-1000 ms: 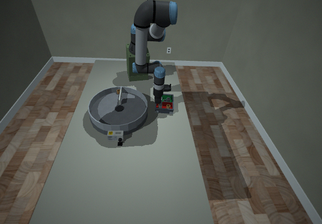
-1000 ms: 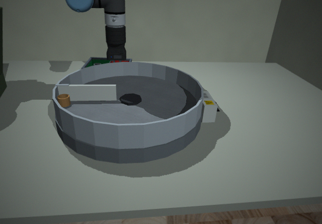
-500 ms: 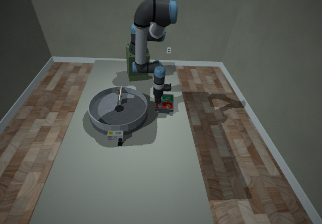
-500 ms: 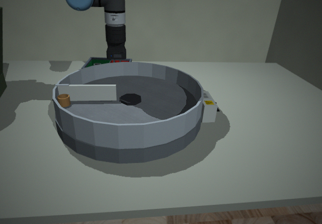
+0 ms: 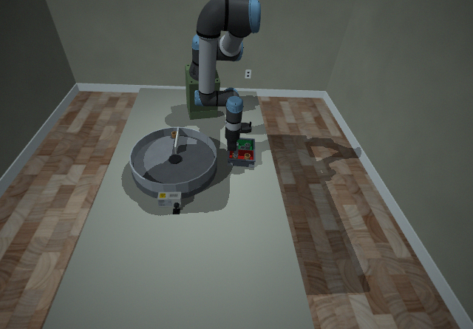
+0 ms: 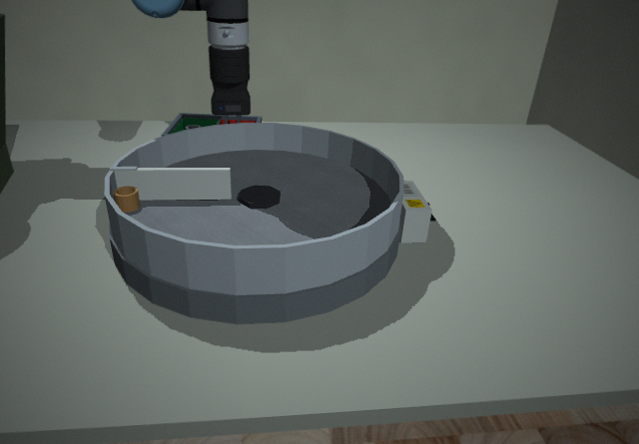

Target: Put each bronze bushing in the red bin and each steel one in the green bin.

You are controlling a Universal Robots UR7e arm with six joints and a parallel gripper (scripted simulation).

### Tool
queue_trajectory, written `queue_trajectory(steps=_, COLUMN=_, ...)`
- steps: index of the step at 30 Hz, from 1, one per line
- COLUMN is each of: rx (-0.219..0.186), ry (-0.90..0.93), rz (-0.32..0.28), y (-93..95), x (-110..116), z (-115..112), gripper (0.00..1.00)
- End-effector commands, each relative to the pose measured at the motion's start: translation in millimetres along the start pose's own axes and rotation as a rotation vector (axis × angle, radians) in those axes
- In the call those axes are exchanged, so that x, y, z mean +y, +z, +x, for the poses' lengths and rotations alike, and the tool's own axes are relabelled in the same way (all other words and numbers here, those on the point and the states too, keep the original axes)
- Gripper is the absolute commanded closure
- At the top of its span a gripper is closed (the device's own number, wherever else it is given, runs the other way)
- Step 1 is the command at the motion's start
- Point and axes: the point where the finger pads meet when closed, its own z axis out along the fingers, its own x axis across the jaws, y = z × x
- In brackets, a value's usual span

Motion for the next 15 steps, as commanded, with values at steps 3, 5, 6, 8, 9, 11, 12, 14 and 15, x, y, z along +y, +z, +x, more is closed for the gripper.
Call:
queue_trajectory(steps=3, rx=0.001, ry=0.0, rz=0.0, y=-1.0, x=-0.1, z=0.5, gripper=0.58)
queue_trajectory(steps=5, rx=0.001, ry=0.0, rz=0.0, y=-2.1, x=-0.1, z=0.5, gripper=0.58)
queue_trajectory(steps=6, rx=0.001, ry=0.0, rz=0.0, y=-2.7, x=-0.1, z=0.5, gripper=0.58)
queue_trajectory(steps=8, rx=0.001, ry=0.0, rz=0.0, y=-3.9, x=-0.1, z=0.5, gripper=0.58)
queue_trajectory(steps=9, rx=0.001, ry=0.0, rz=0.0, y=-3.9, x=-0.1, z=0.5, gripper=0.58)
queue_trajectory(steps=11, rx=0.001, ry=0.0, rz=0.0, y=-3.9, x=-0.1, z=0.5, gripper=0.58)
queue_trajectory(steps=12, rx=0.001, ry=0.0, rz=0.0, y=-3.9, x=-0.1, z=0.5, gripper=0.58)
queue_trajectory(steps=14, rx=0.001, ry=0.0, rz=0.0, y=-4.6, x=-0.1, z=0.5, gripper=0.58)
queue_trajectory(steps=15, rx=0.001, ry=0.0, rz=0.0, y=-5.2, x=-0.1, z=0.5, gripper=0.58)
